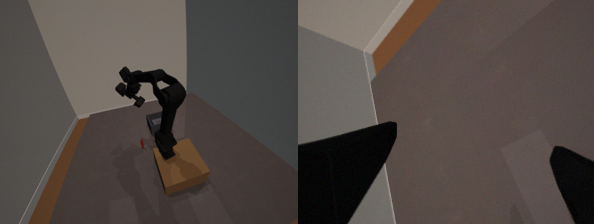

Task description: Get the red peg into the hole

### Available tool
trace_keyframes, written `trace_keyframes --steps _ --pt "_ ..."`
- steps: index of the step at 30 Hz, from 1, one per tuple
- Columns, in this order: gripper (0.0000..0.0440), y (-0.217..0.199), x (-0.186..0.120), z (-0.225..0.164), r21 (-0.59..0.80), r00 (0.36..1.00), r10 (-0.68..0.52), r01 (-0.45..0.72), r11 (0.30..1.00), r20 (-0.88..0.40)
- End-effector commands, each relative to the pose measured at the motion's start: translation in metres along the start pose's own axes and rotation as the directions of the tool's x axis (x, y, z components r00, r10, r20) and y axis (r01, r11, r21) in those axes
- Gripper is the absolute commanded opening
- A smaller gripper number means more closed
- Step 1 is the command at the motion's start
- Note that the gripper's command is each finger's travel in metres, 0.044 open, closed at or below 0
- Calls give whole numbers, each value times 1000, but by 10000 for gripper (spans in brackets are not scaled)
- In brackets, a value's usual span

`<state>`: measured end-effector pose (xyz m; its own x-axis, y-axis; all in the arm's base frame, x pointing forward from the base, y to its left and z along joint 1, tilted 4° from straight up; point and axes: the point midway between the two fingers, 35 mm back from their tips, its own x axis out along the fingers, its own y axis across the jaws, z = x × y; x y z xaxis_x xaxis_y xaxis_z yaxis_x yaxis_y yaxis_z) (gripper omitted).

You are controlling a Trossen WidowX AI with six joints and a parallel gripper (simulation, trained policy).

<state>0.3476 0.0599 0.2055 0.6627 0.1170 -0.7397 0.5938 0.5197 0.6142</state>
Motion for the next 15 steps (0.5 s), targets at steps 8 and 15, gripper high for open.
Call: trace_keyframes --steps 8,15 --pt "440 -63 16 -54 -23 942 -324 323 946 -91" --pt "440 -102 17 -82 -51 852 -509 507 861 -120"
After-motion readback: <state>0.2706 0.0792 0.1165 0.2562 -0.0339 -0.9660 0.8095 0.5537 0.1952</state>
